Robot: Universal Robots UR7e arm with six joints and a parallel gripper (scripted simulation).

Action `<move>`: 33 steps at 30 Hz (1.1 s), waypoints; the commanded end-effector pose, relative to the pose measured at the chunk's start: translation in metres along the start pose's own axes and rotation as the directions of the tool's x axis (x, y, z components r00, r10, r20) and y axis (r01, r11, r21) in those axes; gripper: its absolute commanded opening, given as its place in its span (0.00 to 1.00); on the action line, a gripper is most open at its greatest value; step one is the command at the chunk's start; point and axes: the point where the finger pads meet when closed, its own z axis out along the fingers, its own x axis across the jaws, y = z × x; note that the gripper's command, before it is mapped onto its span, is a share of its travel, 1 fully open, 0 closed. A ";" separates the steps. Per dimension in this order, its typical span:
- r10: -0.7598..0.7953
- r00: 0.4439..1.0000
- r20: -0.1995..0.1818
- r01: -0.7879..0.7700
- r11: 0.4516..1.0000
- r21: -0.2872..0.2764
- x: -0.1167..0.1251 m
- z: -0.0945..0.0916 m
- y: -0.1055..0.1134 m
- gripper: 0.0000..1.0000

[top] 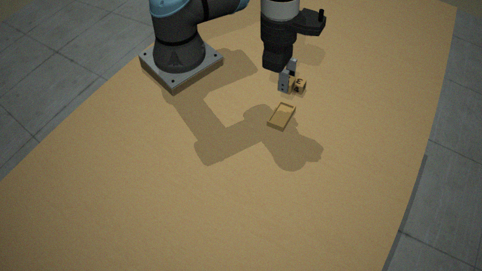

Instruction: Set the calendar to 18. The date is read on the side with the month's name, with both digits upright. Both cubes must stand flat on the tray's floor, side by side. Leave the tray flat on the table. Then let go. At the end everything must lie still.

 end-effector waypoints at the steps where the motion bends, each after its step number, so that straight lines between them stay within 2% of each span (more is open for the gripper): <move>1: 0.000 1.000 -0.001 0.000 1.000 0.001 0.000 -0.016 0.000 0.60; 7: 0.000 1.000 -0.001 0.000 1.000 0.001 0.000 -0.023 0.000 0.60; 26: 0.025 1.000 -0.001 -0.025 1.000 0.001 0.002 -0.023 -0.001 0.60; 33: 0.162 0.987 0.000 -0.162 0.987 0.001 0.014 -0.023 -0.004 0.60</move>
